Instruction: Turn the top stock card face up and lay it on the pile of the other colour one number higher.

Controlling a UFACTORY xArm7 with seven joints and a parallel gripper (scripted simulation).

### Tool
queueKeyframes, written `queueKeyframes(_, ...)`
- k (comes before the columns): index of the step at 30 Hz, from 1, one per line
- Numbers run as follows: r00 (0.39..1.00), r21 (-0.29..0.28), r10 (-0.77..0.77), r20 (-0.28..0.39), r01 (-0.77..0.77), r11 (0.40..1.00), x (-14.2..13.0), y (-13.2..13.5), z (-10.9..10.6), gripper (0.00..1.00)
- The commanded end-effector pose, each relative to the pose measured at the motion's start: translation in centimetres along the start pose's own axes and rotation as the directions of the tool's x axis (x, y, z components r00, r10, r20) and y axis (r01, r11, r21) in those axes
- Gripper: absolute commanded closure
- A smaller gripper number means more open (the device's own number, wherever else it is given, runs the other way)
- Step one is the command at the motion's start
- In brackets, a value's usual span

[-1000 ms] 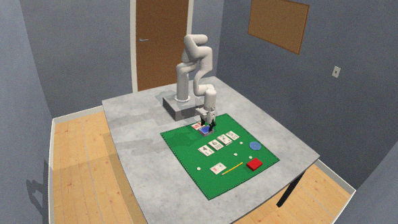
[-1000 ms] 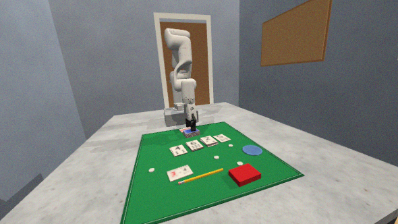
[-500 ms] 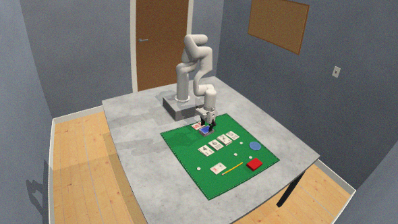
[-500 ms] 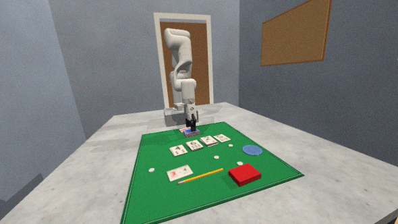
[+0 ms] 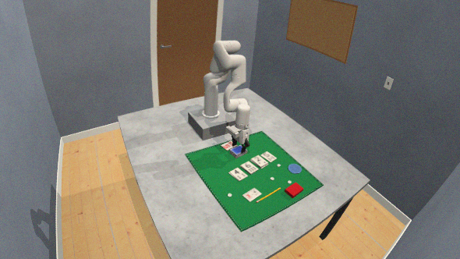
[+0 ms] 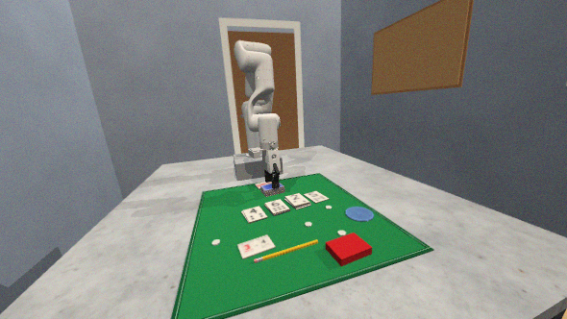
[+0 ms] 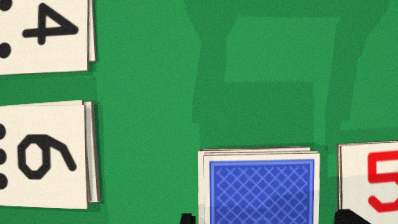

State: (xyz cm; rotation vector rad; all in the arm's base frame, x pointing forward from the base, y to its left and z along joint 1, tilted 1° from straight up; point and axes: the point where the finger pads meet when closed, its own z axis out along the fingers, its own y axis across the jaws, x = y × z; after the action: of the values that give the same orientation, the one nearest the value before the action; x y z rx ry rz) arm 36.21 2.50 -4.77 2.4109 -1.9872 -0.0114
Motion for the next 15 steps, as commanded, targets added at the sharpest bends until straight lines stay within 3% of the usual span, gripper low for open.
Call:
queueKeyframes(1, 1.000, 0.004, 0.000, 0.000, 0.000, 1.000, 0.02, -0.18, 0.13, 0.13)
queueKeyframes(15, 1.000, 0.004, 0.000, 0.000, 0.000, 1.000, 0.02, -0.20, 0.25, 0.13)
